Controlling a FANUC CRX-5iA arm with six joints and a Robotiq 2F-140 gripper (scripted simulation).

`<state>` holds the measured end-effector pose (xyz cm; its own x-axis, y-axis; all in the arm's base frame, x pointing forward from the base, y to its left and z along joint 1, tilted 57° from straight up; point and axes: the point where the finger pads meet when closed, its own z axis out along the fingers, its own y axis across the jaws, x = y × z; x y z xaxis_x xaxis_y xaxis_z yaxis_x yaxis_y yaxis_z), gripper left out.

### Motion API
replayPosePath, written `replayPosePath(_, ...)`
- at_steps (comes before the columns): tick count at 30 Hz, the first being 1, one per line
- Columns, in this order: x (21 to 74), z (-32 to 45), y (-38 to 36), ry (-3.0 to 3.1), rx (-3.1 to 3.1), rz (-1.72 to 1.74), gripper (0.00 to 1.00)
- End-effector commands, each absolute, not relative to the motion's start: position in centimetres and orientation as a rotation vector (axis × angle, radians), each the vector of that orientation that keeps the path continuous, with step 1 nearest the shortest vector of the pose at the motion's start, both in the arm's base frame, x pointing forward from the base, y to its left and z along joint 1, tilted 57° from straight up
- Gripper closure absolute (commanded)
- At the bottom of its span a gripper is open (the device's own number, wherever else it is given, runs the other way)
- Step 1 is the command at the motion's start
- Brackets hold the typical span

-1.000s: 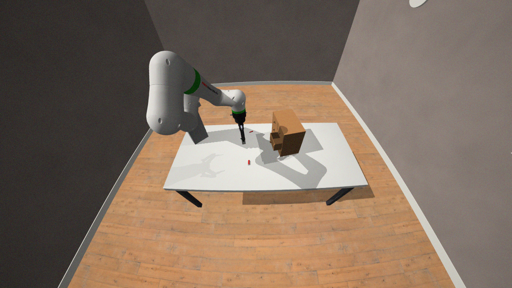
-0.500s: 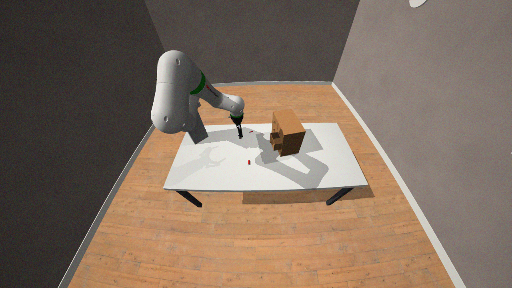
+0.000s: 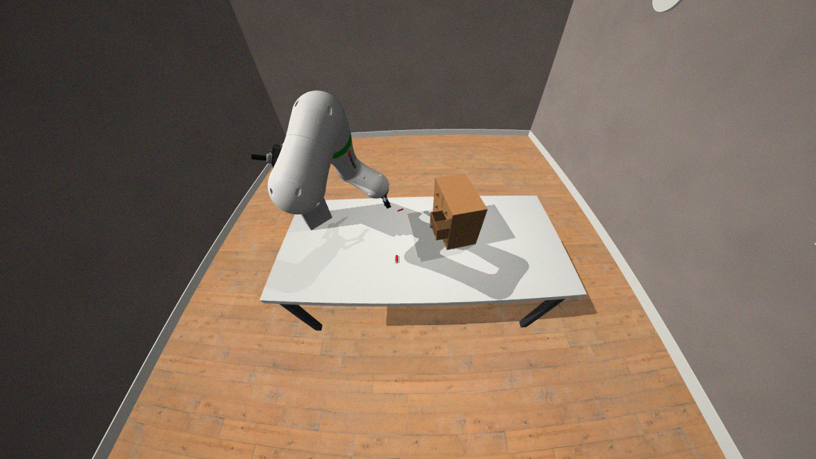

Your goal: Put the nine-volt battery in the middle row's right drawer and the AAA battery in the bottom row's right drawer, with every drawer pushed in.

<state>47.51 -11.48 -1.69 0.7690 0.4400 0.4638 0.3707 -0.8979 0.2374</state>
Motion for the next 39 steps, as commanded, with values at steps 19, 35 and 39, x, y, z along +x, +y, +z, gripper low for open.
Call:
replayPosePath(19, 57.9, 9.6, -22.5, 0.695, 2.118, 1.723, 0.0)
replayPosePath(35, 54.9, 14.0, -30.1, 0.552, 1.654, 1.7, 1.0)
replayPosePath(39, 54.9, 14.0, -30.1, 0.552, 1.654, 1.7, 1.0)
